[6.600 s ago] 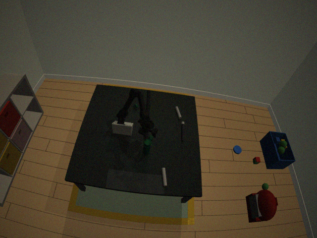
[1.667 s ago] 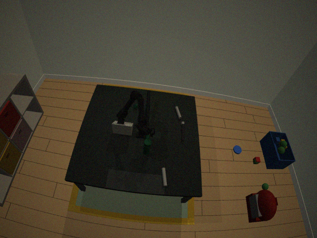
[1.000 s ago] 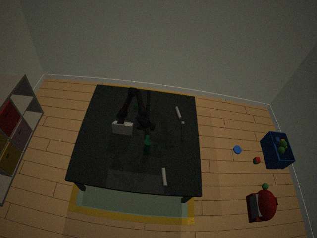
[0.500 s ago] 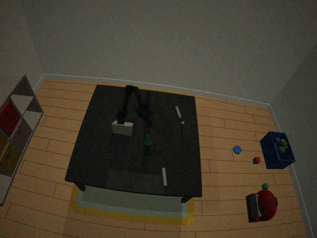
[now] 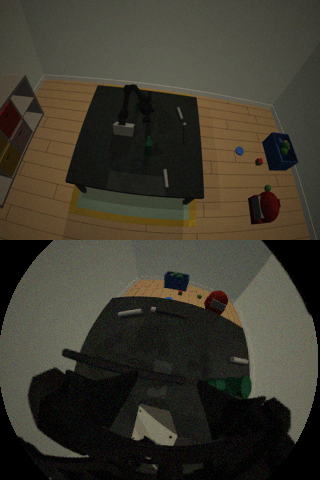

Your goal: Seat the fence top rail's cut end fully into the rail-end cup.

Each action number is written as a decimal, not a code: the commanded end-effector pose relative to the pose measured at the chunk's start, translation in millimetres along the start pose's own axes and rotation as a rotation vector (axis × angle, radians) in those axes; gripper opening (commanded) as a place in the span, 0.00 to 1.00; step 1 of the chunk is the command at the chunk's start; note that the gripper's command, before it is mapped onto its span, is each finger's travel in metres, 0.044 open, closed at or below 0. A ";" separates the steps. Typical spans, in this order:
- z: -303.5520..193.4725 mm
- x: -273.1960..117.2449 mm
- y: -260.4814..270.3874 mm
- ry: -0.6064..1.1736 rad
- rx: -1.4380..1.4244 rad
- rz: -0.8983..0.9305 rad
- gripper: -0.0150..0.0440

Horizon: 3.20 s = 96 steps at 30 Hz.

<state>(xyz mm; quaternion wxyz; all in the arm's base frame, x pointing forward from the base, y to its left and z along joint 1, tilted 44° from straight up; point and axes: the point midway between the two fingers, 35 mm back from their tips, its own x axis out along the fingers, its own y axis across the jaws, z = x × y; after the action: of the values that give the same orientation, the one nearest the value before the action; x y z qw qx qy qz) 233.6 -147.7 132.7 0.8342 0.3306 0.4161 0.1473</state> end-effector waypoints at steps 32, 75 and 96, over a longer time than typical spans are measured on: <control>-31.3 92.2 28.2 0.401 -1.511 0.407 1.00; -67.1 158.3 28.6 0.400 -1.511 0.407 1.00; -85.0 186.7 30.3 0.396 -1.511 0.409 1.00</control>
<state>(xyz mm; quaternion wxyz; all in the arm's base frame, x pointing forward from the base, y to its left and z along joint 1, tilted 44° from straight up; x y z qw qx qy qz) 282.0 3.4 8.7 0.6977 -0.2898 0.2760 0.5942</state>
